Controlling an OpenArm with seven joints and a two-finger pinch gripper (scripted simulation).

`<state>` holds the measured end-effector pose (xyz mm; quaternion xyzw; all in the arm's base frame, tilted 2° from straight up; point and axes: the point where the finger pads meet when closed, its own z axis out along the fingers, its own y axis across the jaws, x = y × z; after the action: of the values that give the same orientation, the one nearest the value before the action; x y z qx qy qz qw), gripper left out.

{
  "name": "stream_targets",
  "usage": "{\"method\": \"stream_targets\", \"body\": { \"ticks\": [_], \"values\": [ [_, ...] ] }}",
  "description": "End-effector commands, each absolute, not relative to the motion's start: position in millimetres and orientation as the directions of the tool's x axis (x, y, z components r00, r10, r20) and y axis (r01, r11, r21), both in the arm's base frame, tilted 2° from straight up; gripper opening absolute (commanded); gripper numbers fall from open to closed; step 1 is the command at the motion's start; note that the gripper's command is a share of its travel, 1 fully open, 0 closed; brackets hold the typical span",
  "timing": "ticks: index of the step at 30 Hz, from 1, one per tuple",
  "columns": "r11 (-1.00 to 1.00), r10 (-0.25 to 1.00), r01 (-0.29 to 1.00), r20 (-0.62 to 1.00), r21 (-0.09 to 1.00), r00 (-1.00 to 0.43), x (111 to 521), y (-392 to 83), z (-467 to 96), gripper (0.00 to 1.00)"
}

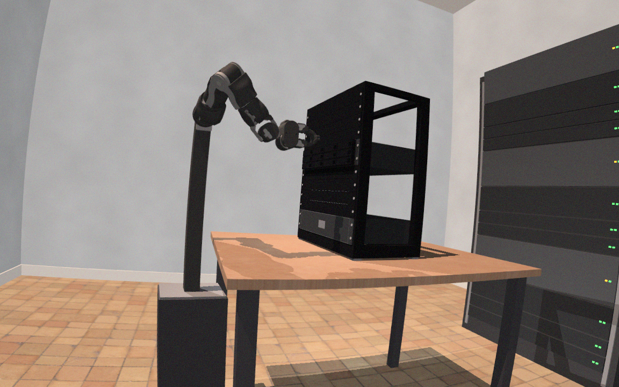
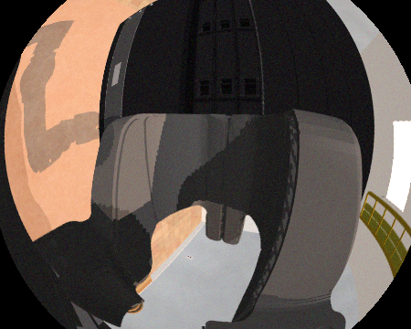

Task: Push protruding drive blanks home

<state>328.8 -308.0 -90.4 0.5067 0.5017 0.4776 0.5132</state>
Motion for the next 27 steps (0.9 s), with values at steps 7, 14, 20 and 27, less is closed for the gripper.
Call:
{"method": "stream_targets", "body": {
  "ticks": [7, 14, 20, 27],
  "values": [
    [0.016, 0.999, 0.03, -0.017, 0.999, 0.046, 336.3, -309.8, -95.0, 0.0],
    [0.016, 0.999, 0.029, -0.017, 0.999, 0.045, 353.5, -310.4, -95.4, 0.0],
    [0.015, 0.999, 0.029, -0.016, 0.999, 0.045, 376.7, -311.3, -95.9, 0.0],
    [0.016, 0.999, 0.036, -0.017, 0.999, 0.038, 391.5, -309.5, -98.6, 0.0]
  ]
}}
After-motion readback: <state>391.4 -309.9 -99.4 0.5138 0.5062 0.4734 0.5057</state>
